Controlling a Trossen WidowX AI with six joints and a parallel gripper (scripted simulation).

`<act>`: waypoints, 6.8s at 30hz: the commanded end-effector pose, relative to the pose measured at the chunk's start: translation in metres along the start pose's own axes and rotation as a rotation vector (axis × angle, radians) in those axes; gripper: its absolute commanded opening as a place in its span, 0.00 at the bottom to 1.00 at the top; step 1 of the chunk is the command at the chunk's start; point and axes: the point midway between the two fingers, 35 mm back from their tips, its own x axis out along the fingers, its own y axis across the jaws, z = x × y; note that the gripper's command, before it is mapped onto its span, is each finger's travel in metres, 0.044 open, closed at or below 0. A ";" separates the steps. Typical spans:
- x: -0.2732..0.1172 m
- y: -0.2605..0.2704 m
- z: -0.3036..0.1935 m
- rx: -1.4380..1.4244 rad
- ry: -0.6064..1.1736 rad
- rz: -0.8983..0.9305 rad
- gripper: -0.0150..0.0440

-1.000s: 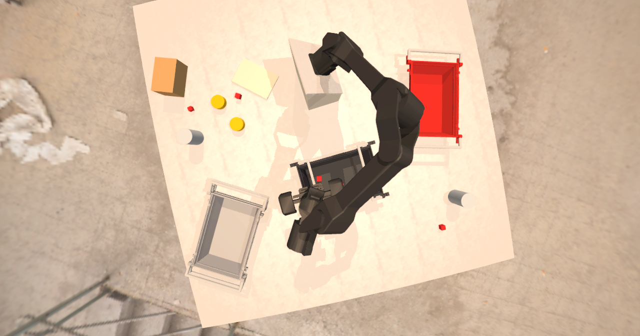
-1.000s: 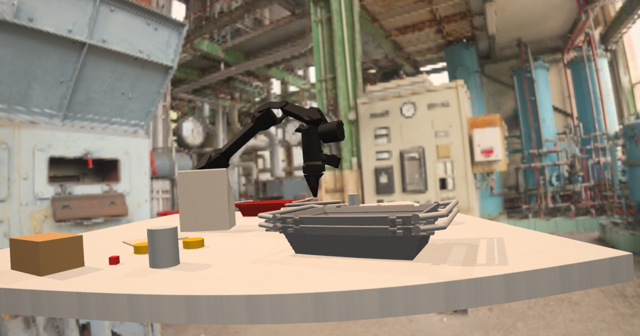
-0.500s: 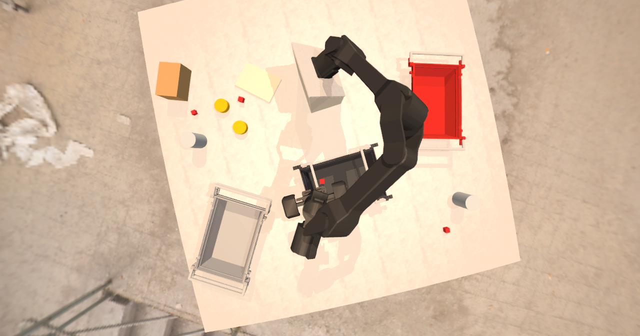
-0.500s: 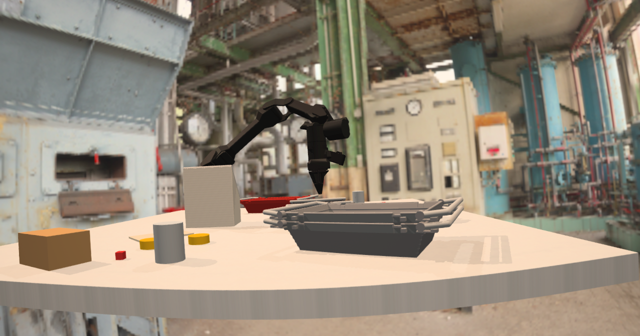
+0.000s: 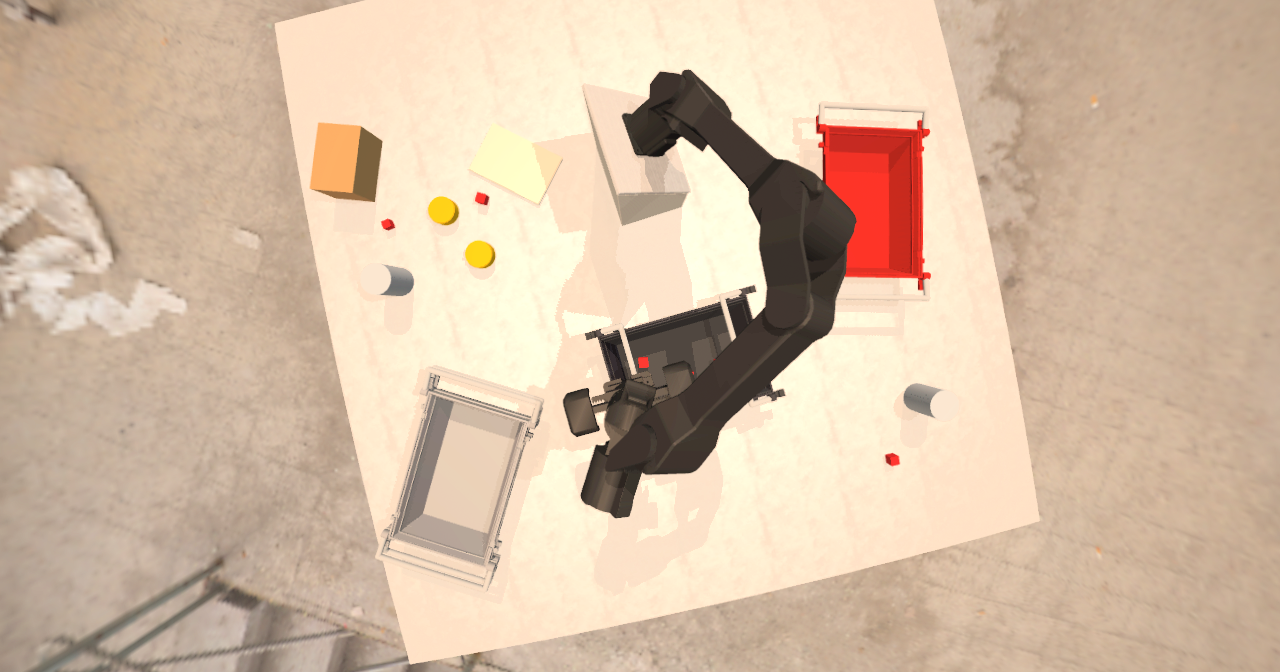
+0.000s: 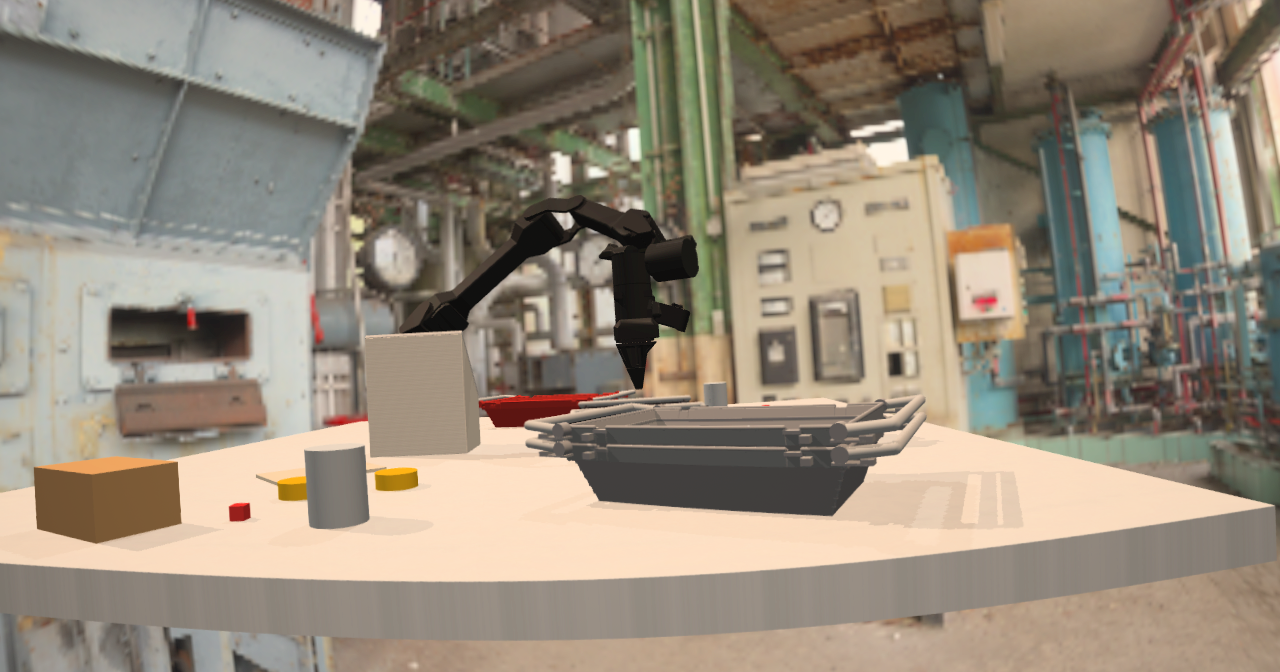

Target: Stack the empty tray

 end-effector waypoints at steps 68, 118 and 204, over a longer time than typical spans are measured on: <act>-0.007 0.423 -0.218 -2.850 -0.051 0.032 1.00; 0.074 0.424 -0.218 -2.850 -0.040 0.036 0.56; -0.101 0.415 -0.216 -2.851 -0.023 0.031 0.25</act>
